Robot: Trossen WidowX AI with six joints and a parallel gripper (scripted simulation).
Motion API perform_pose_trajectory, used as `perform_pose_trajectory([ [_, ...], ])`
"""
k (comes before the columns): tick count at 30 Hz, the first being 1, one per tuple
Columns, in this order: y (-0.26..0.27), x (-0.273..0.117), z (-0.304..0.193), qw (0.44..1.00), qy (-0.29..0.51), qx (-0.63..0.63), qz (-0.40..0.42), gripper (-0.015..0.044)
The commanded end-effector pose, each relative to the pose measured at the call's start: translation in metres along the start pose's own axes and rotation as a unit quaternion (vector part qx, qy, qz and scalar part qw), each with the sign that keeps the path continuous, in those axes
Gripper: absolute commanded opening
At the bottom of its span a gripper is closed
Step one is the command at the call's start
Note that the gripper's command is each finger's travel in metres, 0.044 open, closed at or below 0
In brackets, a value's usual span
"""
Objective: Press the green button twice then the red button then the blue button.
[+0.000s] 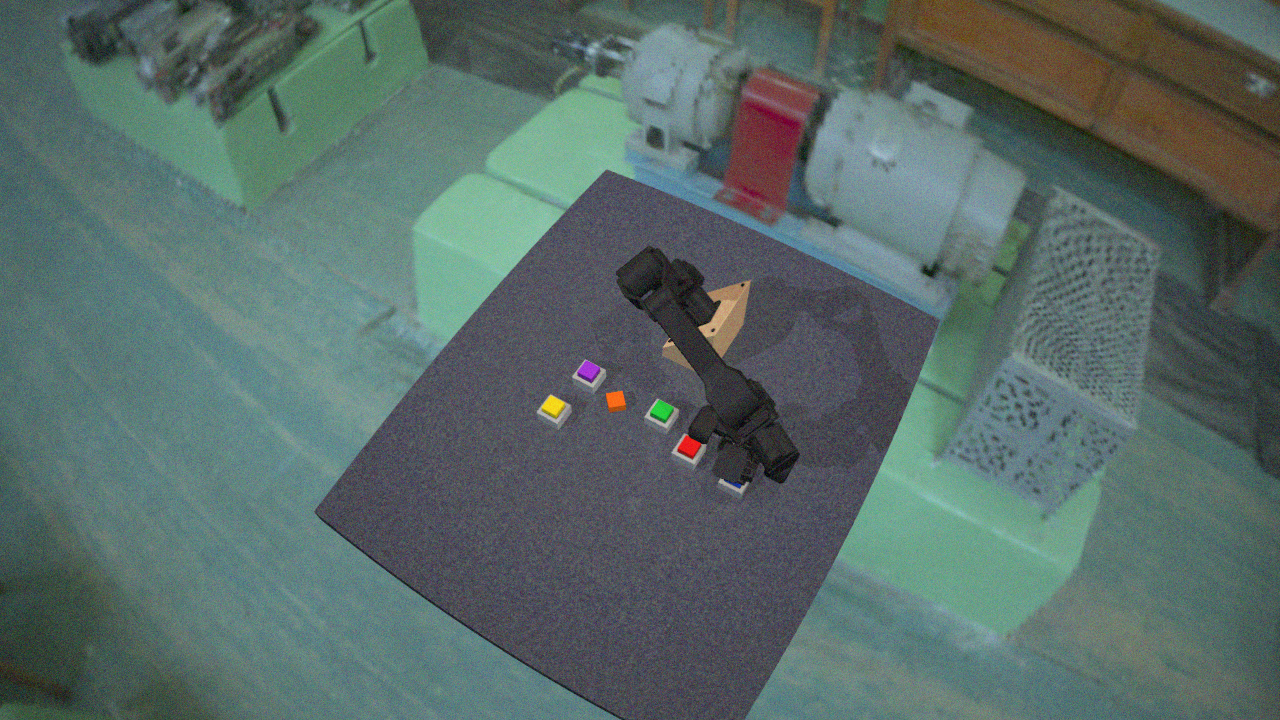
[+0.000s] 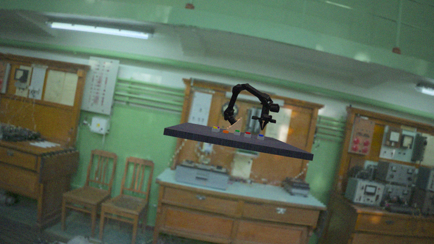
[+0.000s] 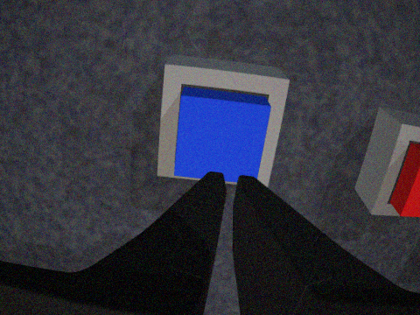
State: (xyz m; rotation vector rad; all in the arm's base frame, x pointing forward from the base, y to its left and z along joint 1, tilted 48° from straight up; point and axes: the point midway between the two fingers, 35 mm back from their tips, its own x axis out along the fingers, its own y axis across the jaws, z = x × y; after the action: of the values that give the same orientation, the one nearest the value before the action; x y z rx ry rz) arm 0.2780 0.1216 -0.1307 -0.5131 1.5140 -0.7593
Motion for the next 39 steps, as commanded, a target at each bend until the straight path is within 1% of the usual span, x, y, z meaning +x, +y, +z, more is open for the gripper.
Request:
perform_pose_trajectory([
  [1, 0.001, 0.009, -0.001, 1.0, -0.004, -0.005, -0.001, 0.002],
  [23, 0.001, 0.042, -0.001, 1.0, -0.004, -0.005, -0.002, 0.002],
  [39, 0.001, 0.043, -0.001, 1.0, -0.004, -0.005, -0.002, 0.002],
])
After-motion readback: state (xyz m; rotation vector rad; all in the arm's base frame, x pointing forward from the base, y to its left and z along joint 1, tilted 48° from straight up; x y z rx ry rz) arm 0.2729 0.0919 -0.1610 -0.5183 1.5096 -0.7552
